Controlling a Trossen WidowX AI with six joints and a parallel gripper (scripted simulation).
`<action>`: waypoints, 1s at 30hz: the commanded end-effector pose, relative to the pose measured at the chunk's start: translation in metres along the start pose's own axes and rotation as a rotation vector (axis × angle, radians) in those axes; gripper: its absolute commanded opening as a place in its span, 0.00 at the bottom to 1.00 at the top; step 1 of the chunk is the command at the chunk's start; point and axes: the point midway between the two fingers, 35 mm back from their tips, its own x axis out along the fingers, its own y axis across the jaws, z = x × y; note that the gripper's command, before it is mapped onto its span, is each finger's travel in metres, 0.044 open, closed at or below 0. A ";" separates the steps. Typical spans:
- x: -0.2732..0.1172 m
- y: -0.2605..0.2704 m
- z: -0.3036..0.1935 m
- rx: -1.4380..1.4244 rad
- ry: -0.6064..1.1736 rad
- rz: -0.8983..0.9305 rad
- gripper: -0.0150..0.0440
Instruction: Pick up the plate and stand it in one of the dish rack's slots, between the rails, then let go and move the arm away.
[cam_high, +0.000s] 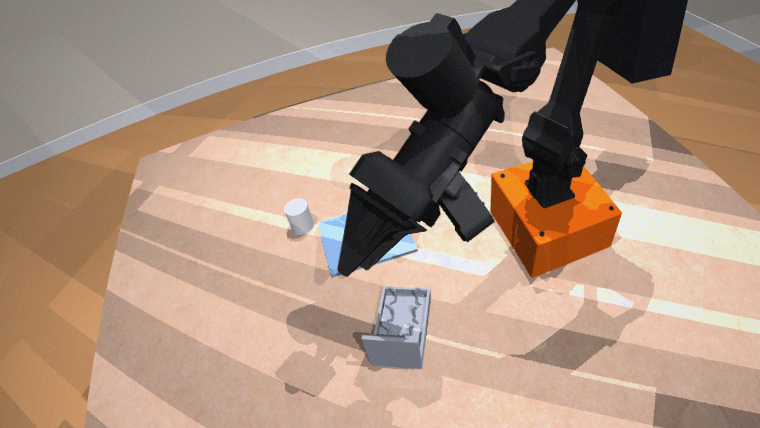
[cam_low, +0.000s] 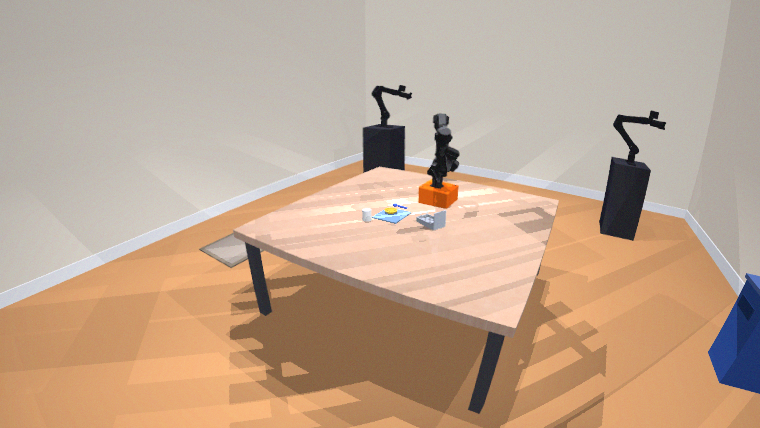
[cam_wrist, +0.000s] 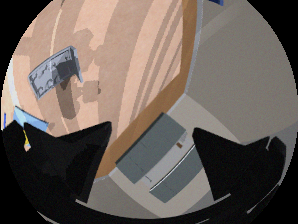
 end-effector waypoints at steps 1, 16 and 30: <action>0.003 0.007 -0.014 0.111 0.014 0.057 0.93; 0.006 0.048 -0.056 0.502 0.097 0.250 0.93; -0.002 0.088 -0.089 0.871 0.207 0.425 0.93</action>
